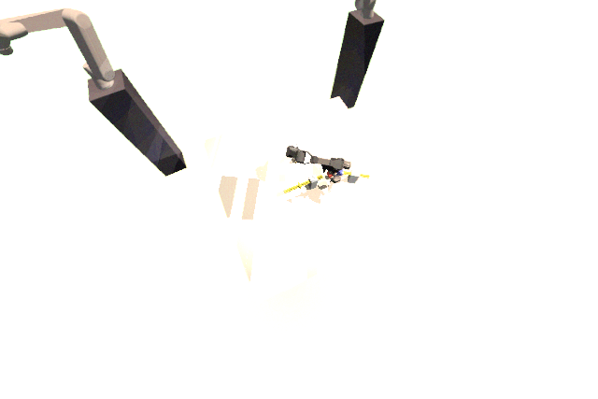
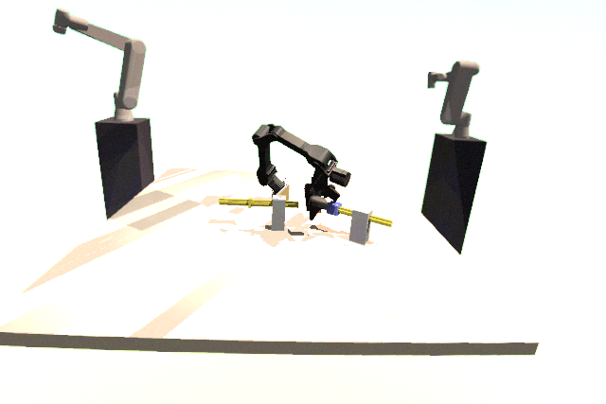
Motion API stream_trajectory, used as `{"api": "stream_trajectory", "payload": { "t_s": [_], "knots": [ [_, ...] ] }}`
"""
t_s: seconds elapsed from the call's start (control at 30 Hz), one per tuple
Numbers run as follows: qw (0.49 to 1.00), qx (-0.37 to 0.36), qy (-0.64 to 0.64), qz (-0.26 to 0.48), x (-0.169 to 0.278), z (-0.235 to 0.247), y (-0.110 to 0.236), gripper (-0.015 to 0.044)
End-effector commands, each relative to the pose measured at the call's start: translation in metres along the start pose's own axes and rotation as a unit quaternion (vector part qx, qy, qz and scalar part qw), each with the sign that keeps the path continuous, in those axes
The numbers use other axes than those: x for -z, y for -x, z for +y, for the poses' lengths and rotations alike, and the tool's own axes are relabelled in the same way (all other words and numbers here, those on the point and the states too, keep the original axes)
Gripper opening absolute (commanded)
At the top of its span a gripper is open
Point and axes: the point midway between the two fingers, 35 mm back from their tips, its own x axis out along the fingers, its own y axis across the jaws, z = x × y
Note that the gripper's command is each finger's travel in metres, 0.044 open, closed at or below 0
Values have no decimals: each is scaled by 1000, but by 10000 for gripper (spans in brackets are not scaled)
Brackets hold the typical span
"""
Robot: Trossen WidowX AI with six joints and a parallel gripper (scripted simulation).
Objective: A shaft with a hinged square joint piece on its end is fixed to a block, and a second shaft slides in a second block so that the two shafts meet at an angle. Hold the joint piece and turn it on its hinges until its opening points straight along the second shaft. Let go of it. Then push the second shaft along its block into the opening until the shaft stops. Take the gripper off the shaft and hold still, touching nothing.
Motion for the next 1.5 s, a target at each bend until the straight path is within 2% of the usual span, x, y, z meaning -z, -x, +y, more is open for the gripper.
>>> {"api": "stream_trajectory", "payload": {
  "t_s": [0.0, 0.23, 0.73, 1.1, 1.47],
  "knots": [
    [1000, -1, -1, 0, 0, 0, 0, 440],
    [1000, -3, -2, -10, 0, 0, 1, 440],
    [974, -7, 2, -228, 8, -1, 23, 440],
    [974, -7, -2, -225, 7, -1, 23, 440],
    [964, -31, -169, -202, 10, -6, 60, 440]
  ]
}}
